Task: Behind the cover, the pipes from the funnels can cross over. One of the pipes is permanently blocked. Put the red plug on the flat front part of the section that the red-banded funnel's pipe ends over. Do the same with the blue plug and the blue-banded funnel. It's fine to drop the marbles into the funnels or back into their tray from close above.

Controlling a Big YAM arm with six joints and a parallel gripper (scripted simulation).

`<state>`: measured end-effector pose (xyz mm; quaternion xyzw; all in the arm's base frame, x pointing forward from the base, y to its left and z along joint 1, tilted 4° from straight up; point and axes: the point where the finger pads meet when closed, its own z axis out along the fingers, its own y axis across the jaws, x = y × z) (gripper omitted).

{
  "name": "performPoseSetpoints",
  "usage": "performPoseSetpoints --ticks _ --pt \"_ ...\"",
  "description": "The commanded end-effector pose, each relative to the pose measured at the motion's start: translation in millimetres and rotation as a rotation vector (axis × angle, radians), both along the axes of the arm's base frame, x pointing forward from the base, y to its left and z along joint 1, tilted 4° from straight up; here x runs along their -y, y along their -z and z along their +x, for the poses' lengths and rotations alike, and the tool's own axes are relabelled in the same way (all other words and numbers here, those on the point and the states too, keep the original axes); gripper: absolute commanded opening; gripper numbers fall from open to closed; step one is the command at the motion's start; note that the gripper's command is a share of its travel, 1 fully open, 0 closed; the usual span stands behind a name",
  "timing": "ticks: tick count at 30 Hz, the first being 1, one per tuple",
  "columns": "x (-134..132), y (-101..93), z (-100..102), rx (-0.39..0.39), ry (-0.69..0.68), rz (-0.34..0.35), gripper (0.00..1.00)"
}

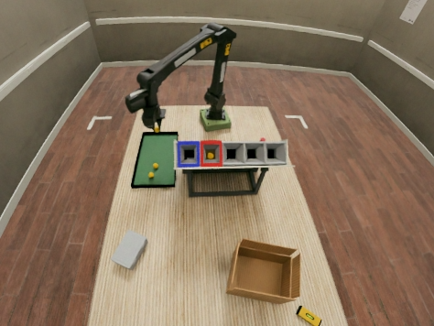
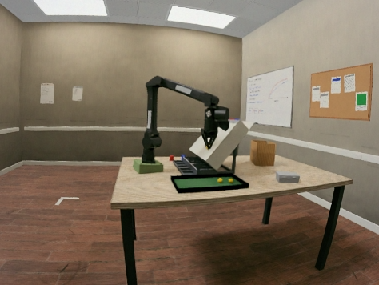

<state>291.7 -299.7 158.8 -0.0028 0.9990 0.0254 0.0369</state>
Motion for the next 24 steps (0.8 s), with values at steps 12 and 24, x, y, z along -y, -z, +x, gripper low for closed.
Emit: performPoseSetpoints --ticks 12,24 --pt "-104.8 -79.5 31.6 0.148 -0.003 -0.024 0.00" --pt "-182.3 -139.7 55.0 0.280 -0.013 -0.038 0.00"
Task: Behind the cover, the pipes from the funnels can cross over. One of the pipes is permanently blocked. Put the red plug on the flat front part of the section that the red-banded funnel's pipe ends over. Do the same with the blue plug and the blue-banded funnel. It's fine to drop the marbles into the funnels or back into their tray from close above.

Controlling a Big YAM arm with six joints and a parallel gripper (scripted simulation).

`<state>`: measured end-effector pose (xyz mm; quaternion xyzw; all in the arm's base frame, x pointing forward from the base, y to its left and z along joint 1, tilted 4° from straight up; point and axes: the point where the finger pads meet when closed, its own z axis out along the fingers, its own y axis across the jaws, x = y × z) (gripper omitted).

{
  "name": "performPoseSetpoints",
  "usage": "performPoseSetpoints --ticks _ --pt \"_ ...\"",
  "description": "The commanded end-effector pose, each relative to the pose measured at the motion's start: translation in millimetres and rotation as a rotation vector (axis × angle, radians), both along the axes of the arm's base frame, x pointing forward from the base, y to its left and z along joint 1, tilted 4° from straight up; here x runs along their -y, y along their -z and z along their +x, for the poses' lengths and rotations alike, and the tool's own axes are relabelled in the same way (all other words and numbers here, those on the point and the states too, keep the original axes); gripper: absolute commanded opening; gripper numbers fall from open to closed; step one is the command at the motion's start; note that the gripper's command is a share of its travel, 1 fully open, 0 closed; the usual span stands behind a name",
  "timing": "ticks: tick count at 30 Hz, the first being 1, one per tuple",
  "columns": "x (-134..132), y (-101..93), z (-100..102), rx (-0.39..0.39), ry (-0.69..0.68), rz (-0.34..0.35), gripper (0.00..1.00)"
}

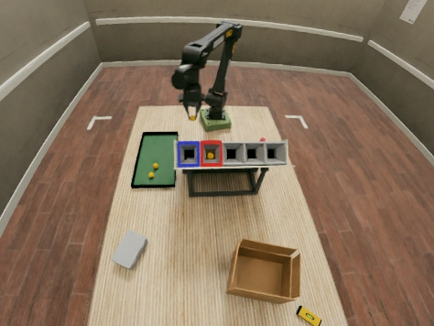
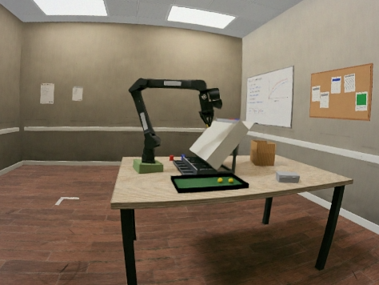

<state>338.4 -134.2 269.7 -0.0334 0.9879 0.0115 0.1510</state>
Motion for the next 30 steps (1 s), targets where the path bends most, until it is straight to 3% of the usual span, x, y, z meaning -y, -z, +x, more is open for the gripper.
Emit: performPoseSetpoints --ticks 1,5,20,30 --pt "-23.3 -33.9 10.2 0.061 0.041 -0.004 0.00" --pt "-36.2 -43.9 14.1 0.082 0.039 -0.006 0.00" --pt "-131.9 -111.0 38.8 0.213 0.062 0.007 0.00" --pt "-131.6 -111.2 38.7 0.213 0.062 0.009 0.00"
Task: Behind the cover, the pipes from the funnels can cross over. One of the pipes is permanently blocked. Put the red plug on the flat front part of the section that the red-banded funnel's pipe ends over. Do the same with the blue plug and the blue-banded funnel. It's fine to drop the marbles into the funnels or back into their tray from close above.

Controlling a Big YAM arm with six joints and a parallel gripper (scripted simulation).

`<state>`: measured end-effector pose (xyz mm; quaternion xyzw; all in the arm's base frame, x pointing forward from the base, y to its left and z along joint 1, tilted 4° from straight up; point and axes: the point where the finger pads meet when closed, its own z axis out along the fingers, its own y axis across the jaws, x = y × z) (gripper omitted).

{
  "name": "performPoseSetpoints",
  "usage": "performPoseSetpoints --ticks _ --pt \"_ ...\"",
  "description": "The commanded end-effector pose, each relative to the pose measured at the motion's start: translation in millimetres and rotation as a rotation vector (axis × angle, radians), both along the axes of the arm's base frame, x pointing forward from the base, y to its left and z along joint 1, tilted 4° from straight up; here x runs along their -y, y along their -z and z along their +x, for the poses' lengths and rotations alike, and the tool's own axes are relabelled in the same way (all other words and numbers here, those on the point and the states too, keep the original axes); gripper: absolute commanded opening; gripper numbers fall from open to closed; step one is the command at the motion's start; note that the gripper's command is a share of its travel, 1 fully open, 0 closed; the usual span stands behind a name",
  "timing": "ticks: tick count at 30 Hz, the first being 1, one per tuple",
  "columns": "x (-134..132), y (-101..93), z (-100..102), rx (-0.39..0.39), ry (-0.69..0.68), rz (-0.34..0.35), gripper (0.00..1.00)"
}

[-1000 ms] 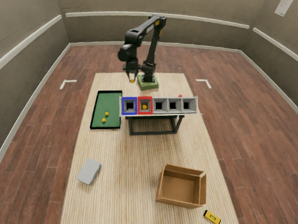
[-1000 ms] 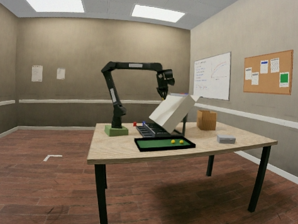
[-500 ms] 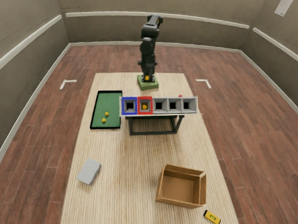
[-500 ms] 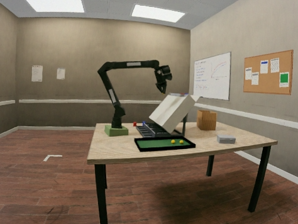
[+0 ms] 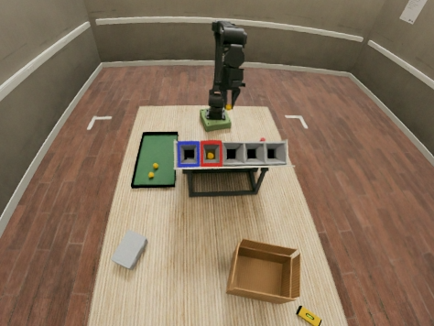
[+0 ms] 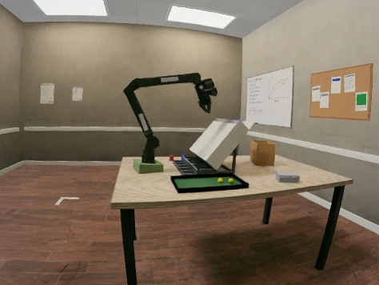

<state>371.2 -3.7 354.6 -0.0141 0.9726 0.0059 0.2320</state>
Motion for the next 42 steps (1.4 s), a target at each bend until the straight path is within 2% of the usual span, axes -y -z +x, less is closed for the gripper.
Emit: performPoseSetpoints --ticks 1,26,42 --pt "-1.1 -26.3 5.9 0.048 0.021 0.010 0.00" --pt "-1.8 -27.0 6.7 0.018 0.009 0.005 0.00" --pt "-1.8 -26.6 6.3 0.050 0.020 0.012 0.00"
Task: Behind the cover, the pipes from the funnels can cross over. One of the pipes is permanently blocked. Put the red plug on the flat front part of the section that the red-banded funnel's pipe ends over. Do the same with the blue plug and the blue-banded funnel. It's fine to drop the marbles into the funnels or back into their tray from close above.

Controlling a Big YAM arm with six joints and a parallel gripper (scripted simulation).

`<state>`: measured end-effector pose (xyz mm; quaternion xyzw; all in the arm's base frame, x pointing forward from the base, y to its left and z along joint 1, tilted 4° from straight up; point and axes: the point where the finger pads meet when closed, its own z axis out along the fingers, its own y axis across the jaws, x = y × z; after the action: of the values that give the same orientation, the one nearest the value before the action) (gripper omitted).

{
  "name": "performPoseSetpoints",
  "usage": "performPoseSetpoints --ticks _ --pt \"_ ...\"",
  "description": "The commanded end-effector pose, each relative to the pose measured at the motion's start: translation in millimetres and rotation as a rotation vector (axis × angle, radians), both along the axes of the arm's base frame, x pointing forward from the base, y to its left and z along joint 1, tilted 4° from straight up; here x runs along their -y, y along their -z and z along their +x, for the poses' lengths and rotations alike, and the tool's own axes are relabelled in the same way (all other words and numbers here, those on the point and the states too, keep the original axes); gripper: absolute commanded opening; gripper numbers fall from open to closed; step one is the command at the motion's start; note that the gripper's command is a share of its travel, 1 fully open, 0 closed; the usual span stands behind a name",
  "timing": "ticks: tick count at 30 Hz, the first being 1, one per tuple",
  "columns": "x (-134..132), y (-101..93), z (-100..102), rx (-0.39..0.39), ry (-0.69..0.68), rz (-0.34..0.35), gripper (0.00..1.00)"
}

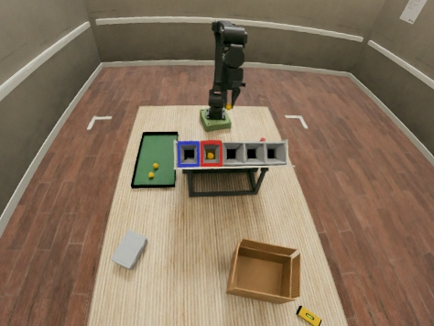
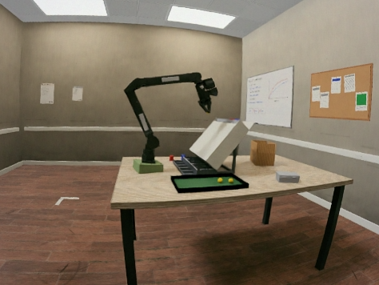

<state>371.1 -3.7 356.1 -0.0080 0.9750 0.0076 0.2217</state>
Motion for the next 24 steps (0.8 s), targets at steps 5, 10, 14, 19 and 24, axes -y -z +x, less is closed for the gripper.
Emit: performPoseSetpoints --ticks 5,10,14,19,24 --pt "-2.1 -27.8 44.4 0.070 0.009 0.005 0.00" --pt "-2.4 -31.1 91.8 0.067 0.009 0.005 0.00" --pt "-2.6 -33.8 129.7 0.065 0.009 0.005 0.00" --pt "-2.8 -35.5 150.3 0.065 0.009 0.005 0.00" --pt "-3.0 -37.2 158.5 0.069 0.009 0.005 0.00"
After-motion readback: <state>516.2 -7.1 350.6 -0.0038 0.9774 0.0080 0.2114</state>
